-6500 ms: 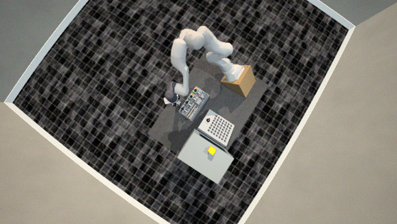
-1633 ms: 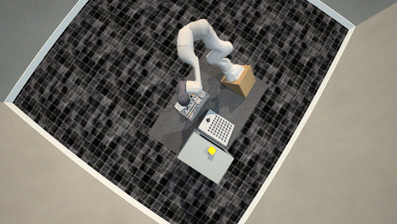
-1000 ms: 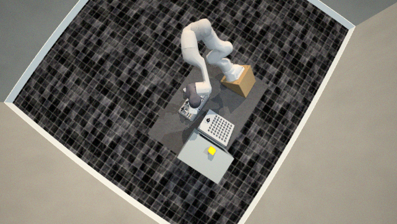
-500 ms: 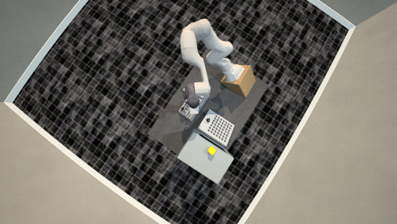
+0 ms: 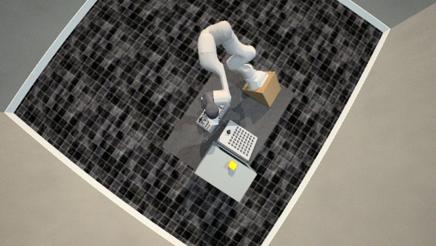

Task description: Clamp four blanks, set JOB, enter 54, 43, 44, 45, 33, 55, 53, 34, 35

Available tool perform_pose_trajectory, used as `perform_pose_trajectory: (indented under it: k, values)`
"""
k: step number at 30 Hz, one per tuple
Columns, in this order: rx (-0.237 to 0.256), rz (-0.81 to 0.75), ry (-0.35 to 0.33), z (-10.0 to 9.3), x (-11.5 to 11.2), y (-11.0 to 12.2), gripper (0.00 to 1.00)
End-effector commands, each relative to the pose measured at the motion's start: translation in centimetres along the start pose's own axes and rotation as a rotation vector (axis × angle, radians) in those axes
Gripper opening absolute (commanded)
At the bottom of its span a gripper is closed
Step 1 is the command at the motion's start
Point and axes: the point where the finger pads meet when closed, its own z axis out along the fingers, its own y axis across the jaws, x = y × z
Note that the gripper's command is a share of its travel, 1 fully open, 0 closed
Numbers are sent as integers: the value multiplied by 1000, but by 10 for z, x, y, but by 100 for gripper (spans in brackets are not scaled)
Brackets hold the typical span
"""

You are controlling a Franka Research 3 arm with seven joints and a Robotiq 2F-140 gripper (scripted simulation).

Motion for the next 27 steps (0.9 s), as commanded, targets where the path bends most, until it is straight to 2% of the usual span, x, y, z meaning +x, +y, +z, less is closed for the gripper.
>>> perform_pose_trajectory:
  k: [1,27]
  values:
    - [1,-24,-1,-1,0,-1,0]
    - [1,-59,-1,-4,1,0,0]
